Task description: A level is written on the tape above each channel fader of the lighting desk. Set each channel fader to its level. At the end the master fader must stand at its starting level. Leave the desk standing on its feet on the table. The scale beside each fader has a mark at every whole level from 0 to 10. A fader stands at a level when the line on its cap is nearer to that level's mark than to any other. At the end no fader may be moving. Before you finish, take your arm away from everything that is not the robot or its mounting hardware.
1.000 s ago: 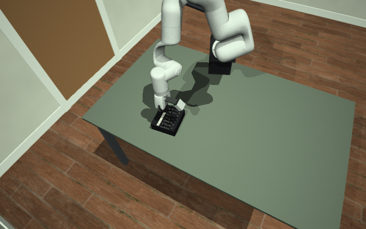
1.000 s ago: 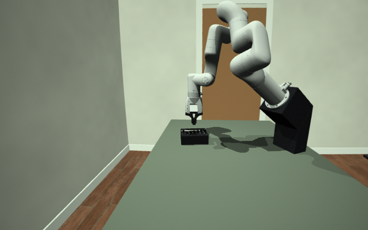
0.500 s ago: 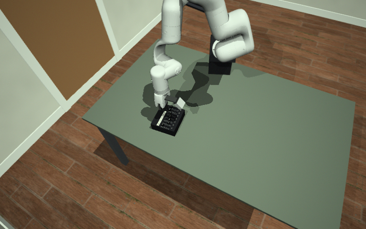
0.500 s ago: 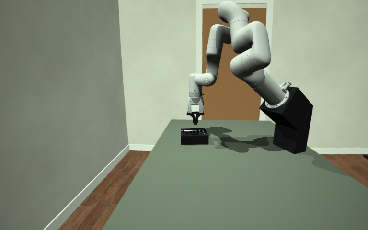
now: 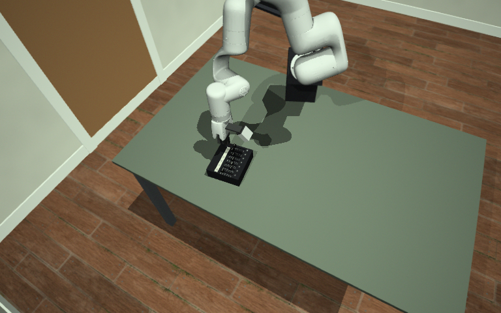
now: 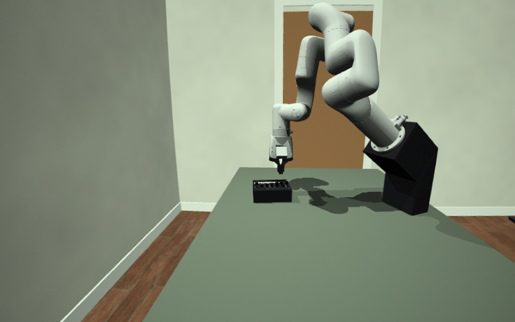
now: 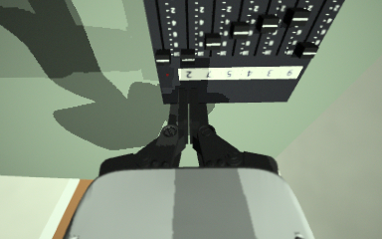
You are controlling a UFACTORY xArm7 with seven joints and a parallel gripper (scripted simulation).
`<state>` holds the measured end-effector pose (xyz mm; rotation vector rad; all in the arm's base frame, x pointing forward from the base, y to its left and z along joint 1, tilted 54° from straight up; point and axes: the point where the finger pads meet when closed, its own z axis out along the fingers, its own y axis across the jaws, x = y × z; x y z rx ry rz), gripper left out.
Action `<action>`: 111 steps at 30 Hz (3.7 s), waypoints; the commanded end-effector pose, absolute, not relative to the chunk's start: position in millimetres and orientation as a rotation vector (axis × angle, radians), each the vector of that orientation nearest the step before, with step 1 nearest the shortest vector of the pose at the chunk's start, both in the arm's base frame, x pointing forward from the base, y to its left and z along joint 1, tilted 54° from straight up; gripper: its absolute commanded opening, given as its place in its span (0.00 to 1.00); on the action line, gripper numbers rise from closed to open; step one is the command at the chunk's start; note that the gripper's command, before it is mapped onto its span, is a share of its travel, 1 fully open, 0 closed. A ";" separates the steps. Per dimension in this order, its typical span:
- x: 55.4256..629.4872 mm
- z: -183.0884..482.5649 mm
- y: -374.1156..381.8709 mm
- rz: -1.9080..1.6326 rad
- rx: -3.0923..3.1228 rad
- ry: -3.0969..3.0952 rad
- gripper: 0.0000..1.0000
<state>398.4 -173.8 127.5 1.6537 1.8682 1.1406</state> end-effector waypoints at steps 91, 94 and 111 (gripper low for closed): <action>416.3 113.4 -167.9 1.139 1.655 1.865 0.00; 416.3 113.4 -167.9 1.139 1.655 1.865 0.00; 416.3 113.4 -167.9 1.139 1.655 1.865 0.00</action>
